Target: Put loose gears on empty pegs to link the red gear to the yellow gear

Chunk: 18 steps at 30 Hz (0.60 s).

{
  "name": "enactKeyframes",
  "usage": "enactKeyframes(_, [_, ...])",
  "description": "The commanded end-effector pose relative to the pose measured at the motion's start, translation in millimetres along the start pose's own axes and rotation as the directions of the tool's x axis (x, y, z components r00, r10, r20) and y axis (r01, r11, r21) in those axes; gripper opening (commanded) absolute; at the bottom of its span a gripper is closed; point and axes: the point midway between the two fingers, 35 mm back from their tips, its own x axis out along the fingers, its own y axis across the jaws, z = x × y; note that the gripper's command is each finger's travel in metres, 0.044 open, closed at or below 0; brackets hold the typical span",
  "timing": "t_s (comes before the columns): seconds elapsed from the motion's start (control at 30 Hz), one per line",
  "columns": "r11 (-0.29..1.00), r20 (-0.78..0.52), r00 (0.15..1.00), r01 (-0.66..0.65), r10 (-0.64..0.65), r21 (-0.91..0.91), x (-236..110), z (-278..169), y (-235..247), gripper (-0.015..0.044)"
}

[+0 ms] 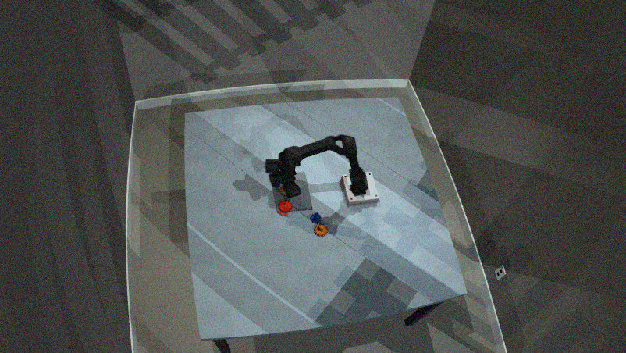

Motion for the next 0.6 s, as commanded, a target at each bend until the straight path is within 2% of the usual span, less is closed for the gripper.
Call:
enactKeyframes(0.0, [1.000,-0.004,1.000,-0.006,0.006,-0.020,8,-1,1,0.0000])
enactKeyframes(0.57, [0.979,-0.004,1.000,-0.005,0.006,0.202,34,-1,2,0.0000])
